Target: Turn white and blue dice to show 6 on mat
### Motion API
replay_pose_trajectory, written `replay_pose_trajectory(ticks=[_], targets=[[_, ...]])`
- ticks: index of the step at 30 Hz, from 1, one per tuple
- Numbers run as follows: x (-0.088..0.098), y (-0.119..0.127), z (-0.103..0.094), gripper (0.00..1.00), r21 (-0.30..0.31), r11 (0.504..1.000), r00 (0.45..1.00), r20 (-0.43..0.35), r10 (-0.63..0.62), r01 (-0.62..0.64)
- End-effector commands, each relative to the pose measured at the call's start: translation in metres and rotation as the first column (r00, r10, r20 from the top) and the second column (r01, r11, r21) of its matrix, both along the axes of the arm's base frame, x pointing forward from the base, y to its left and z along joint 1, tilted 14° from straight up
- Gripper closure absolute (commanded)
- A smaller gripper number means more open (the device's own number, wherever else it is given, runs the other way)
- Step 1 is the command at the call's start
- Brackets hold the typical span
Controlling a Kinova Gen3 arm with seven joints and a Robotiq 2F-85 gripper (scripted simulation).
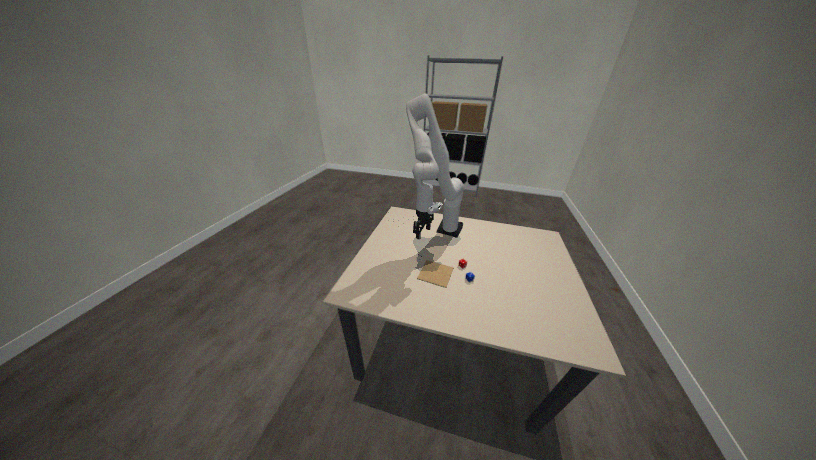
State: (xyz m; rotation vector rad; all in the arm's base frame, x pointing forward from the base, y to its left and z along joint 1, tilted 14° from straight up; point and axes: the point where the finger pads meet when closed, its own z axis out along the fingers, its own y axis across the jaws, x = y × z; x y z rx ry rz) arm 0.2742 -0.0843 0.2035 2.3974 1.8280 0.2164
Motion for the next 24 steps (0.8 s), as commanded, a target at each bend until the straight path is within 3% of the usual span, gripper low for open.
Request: replay_pose_trajectory(ticks=[1, 6, 7, 12, 14, 24], targets=[[-0.002, 0.004, -0.002, 0.0, -0.015, 0.988, 0.988, -0.006, 0.154, -0.154], [-0.004, 0.003, -0.006, 0.0, -0.059, 0.917, 0.919, -0.023, 0.395, -0.395], [-0.004, 0.003, -0.006, 0.0, -0.06, 0.916, 0.918, -0.023, 0.396, -0.397], [-0.004, 0.001, -0.01, 0.0, -0.101, 0.781, 0.787, -0.048, 0.615, -0.616], [-0.004, 0.001, -0.01, 0.0, -0.101, 0.781, 0.787, -0.048, 0.615, -0.616], [0.002, -0.002, -0.018, 0.0, -0.165, 0.385, 0.406, -0.122, 0.906, -0.908]])
